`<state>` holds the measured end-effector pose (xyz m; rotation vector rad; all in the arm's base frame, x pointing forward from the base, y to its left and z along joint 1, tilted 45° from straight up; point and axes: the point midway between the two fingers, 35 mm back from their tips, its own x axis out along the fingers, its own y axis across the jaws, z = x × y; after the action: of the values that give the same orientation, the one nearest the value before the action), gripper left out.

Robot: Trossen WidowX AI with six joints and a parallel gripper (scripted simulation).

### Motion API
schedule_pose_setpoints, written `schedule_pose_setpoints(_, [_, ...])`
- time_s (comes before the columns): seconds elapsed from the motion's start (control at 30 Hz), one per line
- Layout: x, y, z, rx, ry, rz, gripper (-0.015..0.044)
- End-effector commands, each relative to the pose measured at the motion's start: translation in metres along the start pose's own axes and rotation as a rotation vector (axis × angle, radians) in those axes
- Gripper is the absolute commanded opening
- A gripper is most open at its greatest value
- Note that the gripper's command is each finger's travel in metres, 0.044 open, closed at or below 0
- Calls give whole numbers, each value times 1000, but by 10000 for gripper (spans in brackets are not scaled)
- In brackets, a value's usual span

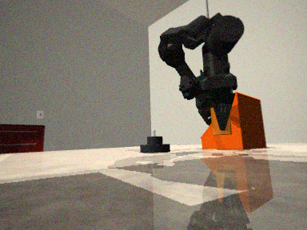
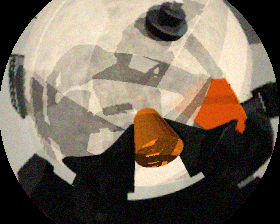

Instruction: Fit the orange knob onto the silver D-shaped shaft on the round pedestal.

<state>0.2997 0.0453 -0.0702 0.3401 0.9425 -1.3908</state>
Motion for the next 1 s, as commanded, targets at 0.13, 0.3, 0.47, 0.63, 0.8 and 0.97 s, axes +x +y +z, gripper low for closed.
schedule_pose_setpoints(0.13, [-27, 5, -1, 17, 7, 3, 0])
schedule_pose_setpoints(0.3, [-42, 6, -2, 23, 6, 0, 0])
schedule_pose_setpoints(0.47, [-58, 7, -2, 29, 4, -2, 0])
schedule_pose_setpoints(0.63, [-74, 7, -2, 36, 2, -6, 0])
schedule_pose_setpoints(0.8, [-90, 7, -1, 43, 0, -9, 0])
schedule_pose_setpoints(0.97, [-101, 7, -1, 47, -2, -11, 0])
